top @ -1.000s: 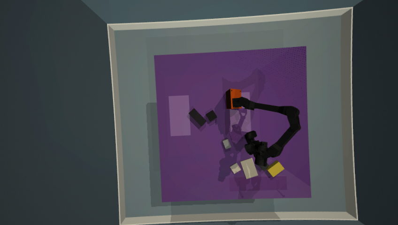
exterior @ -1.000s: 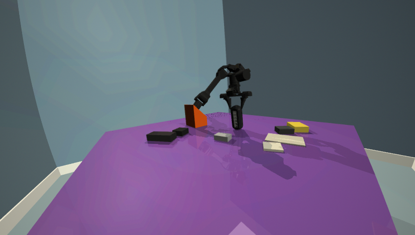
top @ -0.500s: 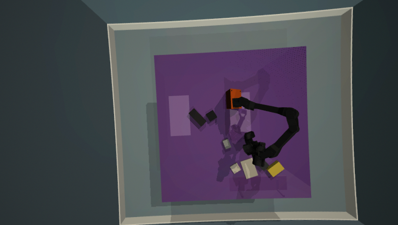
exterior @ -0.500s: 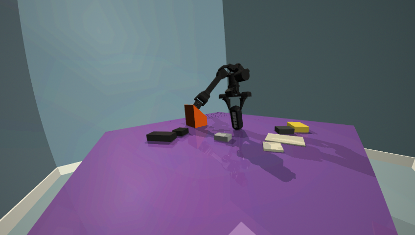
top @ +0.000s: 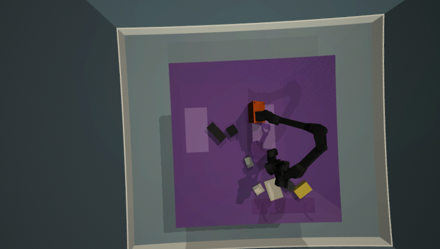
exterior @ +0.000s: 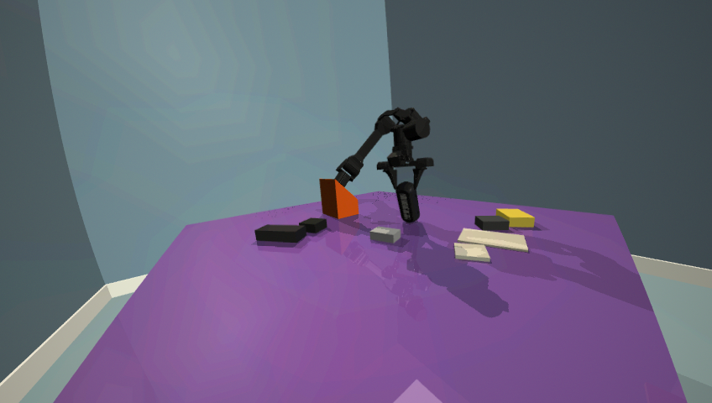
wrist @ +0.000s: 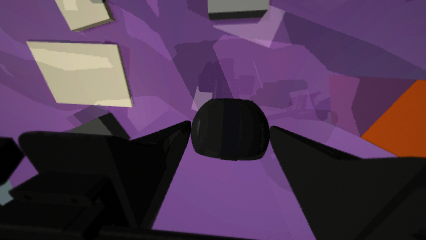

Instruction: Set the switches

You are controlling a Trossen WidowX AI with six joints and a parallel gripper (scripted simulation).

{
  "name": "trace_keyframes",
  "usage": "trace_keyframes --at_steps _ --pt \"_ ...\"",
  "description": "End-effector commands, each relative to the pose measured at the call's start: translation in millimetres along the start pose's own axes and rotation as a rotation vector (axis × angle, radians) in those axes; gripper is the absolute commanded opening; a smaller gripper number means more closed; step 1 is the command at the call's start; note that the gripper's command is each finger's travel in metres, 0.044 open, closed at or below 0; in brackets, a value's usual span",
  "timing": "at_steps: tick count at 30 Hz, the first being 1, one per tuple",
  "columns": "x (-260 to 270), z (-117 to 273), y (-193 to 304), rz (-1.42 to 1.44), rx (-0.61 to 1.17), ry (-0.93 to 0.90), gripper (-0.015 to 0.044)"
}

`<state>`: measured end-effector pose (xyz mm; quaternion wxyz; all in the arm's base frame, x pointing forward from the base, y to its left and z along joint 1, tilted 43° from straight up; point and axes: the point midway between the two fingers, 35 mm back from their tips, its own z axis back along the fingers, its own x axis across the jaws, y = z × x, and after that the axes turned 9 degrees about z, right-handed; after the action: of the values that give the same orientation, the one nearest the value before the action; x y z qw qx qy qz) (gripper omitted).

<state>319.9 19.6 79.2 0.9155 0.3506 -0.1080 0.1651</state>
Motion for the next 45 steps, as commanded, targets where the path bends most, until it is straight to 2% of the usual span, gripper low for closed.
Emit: trace_keyframes --at_steps 1,45 --pt "-2 -7 -2 0.004 0.010 0.016 0.0338" --pt "-7 -21 -33 0.004 0.009 0.016 0.0338"
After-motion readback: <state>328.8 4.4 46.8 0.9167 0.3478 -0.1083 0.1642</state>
